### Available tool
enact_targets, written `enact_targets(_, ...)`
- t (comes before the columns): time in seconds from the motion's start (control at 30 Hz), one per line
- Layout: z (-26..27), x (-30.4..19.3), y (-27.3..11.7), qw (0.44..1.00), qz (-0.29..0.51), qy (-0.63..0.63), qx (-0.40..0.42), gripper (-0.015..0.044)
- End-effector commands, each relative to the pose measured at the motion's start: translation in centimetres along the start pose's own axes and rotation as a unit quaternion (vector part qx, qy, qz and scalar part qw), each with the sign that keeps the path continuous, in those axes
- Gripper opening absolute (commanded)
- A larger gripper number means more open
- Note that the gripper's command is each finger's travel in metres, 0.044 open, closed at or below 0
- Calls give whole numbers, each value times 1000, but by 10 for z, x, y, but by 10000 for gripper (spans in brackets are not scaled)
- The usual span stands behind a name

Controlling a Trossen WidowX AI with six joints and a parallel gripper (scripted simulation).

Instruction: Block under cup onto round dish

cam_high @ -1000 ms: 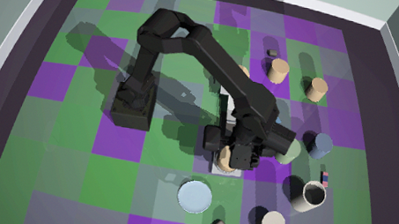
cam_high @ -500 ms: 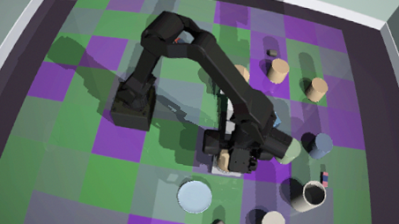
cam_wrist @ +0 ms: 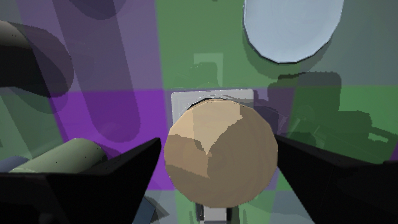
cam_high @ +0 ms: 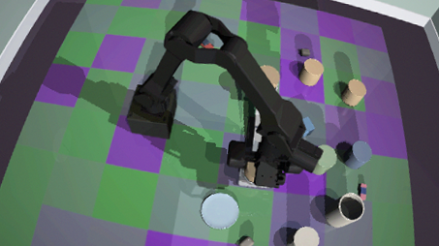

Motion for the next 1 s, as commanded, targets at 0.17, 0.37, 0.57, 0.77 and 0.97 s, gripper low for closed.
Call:
enact_targets(0.17,-2,-2,16,1000,4,1,-4,440)
enact_targets(0.37,-2,-2,16,1000,4,1,-4,348)
enact_targets(0.57,-2,-2,16,1000,4,1,-4,308)
enact_targets(0.77,-2,-1,13,1000,4,1,-4,150)
enact_targets(0.97,0,-1,6,1000,4,1,-4,0)
Point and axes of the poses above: the point midway between the two fingers, 35 mm back from their tips, its own y axis out along the fingers, its own z axis across the jaws, x = y × z, the point moved 3 cm from there along -y, back along the fingers, and after that the axes turned 8 degrees about -y, right-handed, at the moved point
